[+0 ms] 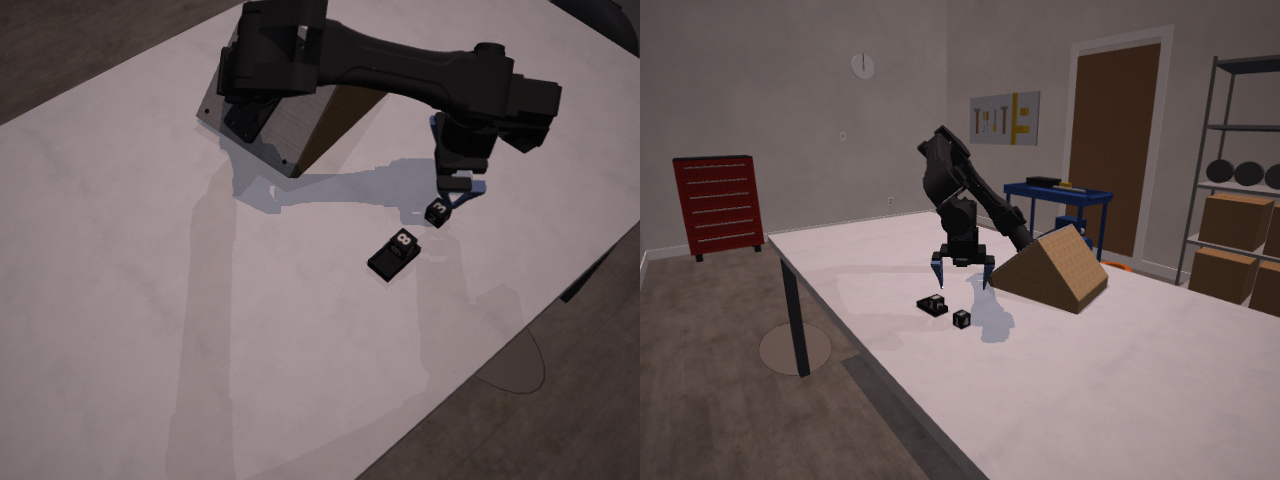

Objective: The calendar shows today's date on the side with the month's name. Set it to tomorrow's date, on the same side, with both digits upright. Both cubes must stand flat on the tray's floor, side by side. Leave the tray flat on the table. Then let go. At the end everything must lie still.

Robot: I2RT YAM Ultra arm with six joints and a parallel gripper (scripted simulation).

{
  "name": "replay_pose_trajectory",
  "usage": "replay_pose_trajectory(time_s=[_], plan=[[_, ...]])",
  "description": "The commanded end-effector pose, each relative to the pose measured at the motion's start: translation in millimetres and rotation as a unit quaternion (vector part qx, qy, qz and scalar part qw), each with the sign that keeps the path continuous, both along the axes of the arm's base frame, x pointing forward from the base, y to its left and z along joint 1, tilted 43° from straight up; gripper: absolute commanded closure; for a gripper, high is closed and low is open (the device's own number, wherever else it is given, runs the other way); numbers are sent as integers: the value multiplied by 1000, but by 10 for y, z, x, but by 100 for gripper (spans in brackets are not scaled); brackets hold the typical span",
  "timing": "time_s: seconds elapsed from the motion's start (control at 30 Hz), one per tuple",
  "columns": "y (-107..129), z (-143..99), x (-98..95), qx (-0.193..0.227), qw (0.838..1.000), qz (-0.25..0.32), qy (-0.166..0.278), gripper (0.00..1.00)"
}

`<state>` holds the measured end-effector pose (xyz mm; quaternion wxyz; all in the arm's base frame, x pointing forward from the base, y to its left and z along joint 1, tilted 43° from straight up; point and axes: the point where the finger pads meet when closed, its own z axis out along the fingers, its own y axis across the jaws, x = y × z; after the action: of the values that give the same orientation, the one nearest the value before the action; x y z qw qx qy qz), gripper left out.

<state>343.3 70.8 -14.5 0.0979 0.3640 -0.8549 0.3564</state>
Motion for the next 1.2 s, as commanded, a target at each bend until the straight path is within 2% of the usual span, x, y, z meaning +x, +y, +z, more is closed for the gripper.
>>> replay_pose_trajectory(time_s=[0.0, 0.1, 0.17, 0.23, 0.33, 0.4, 0.5, 0.6, 0.67, 0.83, 0.87, 1.17], plan=[[37, 30, 22, -4, 997, 64, 49, 0], [28, 24, 21, -11, 989, 111, 93, 0], [28, 24, 21, -11, 989, 111, 93, 0], [20, 19, 20, -16, 980, 152, 131, 0], [15, 16, 20, -20, 972, 178, 155, 0], [8, 12, 19, -25, 958, 213, 188, 0], [3, 9, 18, -28, 947, 239, 212, 0], [-4, 5, 18, -33, 929, 275, 245, 0], [-6, 3, 17, -35, 923, 285, 255, 0], [-7, 3, 17, -35, 921, 289, 258, 0], [-7, 3, 17, -35, 921, 289, 258, 53], [-7, 3, 17, -35, 921, 289, 258, 53]])
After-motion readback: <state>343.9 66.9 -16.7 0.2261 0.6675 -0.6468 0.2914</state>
